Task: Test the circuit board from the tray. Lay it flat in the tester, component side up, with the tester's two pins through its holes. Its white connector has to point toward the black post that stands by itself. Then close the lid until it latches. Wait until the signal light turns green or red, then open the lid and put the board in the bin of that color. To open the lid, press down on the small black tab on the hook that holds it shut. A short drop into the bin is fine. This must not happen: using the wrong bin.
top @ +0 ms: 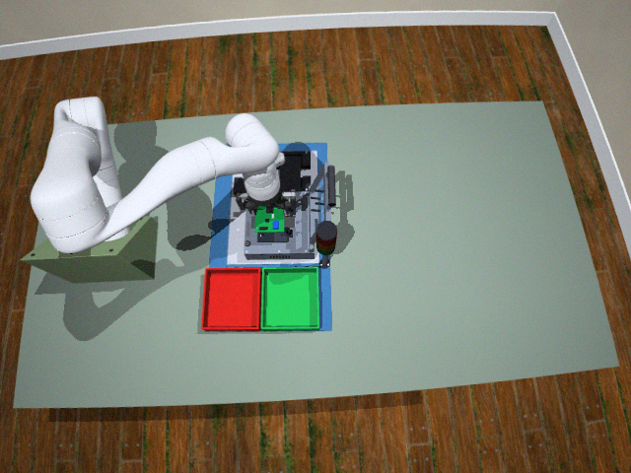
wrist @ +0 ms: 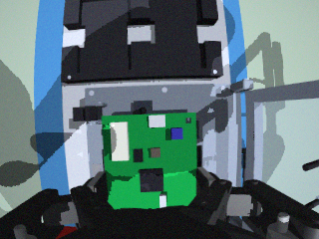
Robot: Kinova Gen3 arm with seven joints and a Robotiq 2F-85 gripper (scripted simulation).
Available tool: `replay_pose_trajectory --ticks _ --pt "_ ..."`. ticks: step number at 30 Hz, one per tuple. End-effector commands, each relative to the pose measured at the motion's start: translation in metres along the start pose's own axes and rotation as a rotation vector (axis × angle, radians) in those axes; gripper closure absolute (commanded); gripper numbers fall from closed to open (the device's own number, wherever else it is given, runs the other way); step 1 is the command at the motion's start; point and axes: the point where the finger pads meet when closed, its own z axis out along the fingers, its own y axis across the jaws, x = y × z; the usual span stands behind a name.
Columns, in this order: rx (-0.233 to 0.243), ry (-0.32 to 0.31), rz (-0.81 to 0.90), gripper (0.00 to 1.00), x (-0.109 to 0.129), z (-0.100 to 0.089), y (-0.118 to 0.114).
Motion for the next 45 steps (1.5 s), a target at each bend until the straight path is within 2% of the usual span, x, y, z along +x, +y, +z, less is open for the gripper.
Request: replay_pose_trajectory --ticks 1,33,45 --pt "-0.002 -0.001 0.000 0.23 0.000 -0.001 0.000" --pt "-0.002 -0.001 0.000 0.23 0.000 0.004 0.000" --pt "-0.002 -0.001 0.000 0.23 0.000 0.023 0.000"
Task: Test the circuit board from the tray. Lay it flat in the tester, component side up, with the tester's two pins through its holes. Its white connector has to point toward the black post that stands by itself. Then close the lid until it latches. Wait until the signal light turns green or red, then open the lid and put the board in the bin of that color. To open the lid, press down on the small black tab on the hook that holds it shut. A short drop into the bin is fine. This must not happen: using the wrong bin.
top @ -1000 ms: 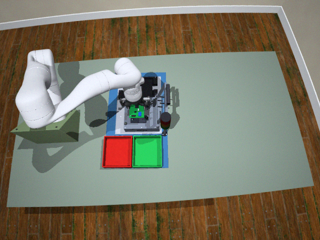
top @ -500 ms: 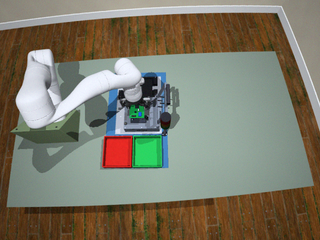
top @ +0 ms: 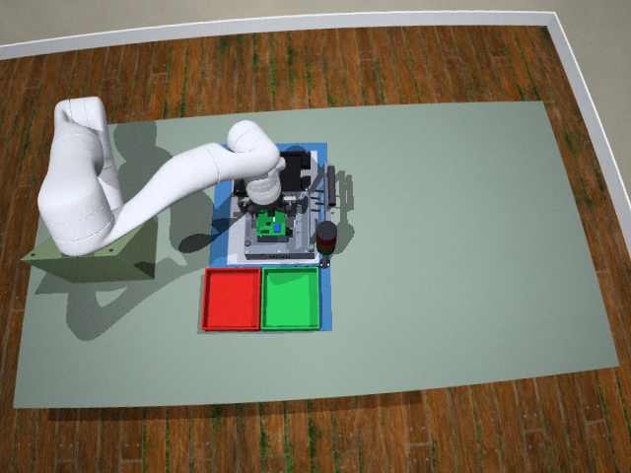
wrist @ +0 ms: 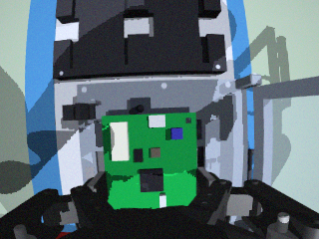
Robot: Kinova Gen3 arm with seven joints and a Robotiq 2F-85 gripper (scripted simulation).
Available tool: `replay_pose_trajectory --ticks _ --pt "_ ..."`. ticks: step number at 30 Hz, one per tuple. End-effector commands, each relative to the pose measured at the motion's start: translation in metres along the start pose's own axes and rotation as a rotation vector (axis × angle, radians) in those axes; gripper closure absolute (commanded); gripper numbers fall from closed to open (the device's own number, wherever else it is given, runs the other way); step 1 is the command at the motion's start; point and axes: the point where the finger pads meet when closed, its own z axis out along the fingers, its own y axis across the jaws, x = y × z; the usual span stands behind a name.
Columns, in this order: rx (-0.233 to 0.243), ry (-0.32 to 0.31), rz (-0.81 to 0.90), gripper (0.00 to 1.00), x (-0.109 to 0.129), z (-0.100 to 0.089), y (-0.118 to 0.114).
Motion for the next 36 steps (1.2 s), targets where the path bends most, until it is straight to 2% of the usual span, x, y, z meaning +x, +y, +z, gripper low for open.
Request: replay_pose_trajectory --ticks 1,17,36 --pt "0.004 0.003 -0.002 0.23 0.001 0.006 -0.001" --pt "0.004 0.003 -0.002 0.23 0.001 0.025 -0.001" --pt "0.004 0.003 -0.002 0.23 0.001 0.026 -0.001"
